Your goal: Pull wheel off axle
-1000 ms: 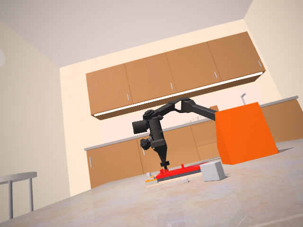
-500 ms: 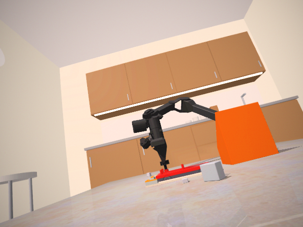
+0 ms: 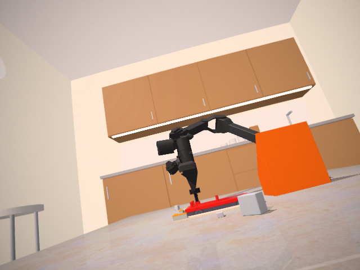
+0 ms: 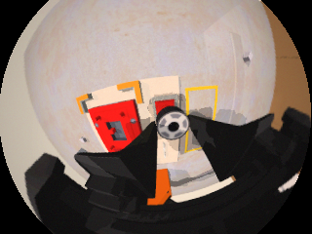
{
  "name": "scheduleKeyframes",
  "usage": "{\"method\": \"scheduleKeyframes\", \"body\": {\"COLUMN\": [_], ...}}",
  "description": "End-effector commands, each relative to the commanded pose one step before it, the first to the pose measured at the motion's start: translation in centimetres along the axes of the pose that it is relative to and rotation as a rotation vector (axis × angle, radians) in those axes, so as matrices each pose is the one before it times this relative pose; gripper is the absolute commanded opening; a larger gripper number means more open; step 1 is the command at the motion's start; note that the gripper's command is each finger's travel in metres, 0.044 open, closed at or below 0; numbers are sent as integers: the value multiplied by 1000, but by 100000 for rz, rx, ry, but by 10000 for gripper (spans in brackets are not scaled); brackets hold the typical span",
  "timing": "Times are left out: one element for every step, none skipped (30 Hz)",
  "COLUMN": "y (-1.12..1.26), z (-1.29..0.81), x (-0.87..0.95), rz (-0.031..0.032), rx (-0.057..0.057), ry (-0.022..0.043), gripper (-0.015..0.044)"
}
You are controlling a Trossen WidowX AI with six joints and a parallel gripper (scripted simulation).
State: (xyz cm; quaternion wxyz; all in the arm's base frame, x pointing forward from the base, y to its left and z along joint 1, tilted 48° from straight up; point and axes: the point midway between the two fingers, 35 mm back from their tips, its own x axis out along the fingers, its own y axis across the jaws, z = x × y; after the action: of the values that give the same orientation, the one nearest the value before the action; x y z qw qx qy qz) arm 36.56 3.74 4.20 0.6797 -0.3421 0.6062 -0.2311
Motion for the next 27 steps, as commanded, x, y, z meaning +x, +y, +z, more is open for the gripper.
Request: {"method": "scheduleKeyframes", "body": {"y": [-96,0,0,0,0,0,0,0,0,0,0,0,0,0,0,3,6,8,10,12,13,12,10,10,13,18,30], "z": [113,-1,-1,-1,-1,-1,-1,-1,-1,-2,-2,-2,-2,-2,-2,2,3,2,0,-7,-16,-28,-39,-48,-58,-59,-53], "x": [-189,-33,-33,-33,-33,-33,-33,-33,-33,-33,-33,-33,-33,-33,-33,-64,-118,-175,-236,-298,-359,-400,-417,-423,-424,-333,-203], "rz": [410,-5,-5,-5,-5,-5,-5,-5,-5,-6,-6,-6,-6,-6,-6,7,12,16,20,22,21,17,10,2,-7,-11,-9], "rx": [907,-8,-8,-8,-8,-8,-8,-8,-8,-8,-8,-8,-8,-8,-8,-2,-4,-5,-7,-8,-10,-10,-10,-9,-9,-6,-4], "ry": [-12,4,4,4,4,4,4,4,4,4,4,4,4,4,4,0,0,1,1,3,4,6,8,10,11,10,7], "gripper": [0,0,0,0,0,0,0,0,0,0,0,0,0,0,0,0,0,0,0,0,0,0,0,0,0,0,0]}}
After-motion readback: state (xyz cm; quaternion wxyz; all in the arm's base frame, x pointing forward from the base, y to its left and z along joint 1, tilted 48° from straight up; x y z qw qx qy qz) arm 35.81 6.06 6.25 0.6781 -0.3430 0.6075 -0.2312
